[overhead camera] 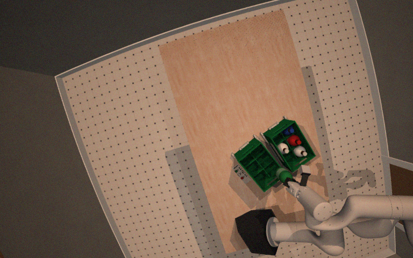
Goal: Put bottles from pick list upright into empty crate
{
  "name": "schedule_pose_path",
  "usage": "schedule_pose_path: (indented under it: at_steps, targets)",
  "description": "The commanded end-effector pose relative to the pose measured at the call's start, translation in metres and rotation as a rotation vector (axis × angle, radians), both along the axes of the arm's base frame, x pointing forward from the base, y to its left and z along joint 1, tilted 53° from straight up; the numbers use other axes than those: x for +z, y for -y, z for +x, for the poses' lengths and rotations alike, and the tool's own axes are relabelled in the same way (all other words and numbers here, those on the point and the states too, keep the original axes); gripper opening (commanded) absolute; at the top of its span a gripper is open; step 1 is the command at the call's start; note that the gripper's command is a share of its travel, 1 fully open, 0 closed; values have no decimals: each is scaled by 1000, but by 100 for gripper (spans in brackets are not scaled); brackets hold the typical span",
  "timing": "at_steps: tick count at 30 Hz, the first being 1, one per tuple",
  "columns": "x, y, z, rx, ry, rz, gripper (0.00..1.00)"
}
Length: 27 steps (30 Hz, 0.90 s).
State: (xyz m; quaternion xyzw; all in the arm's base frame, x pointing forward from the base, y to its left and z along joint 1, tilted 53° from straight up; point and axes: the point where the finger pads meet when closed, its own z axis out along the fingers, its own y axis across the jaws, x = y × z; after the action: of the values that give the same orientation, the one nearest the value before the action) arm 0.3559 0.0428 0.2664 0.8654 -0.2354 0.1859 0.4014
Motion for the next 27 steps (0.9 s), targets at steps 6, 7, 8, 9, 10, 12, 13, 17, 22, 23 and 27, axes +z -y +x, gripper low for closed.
schedule_pose_path:
  at_steps: [6, 7, 8, 9, 10, 12, 13, 17, 22, 23, 27]
  targets:
    - [-16, -13, -2, 0, 1, 1, 0]
    - [-18, -15, -2, 0, 1, 1, 0]
    - [-20, -16, -3, 0, 1, 1, 0]
    - [-20, -16, -3, 0, 1, 1, 0]
    - [-20, -16, -3, 0, 1, 1, 0]
    - [-21, -16, -3, 0, 1, 1, 0]
    - [-21, -16, -3, 0, 1, 1, 0]
    - [-20, -16, -3, 0, 1, 1, 0]
    - [-20, -16, -3, 0, 1, 1, 0]
    - [-20, -16, -3, 0, 1, 1, 0]
    - [-20, -15, -3, 0, 1, 1, 0]
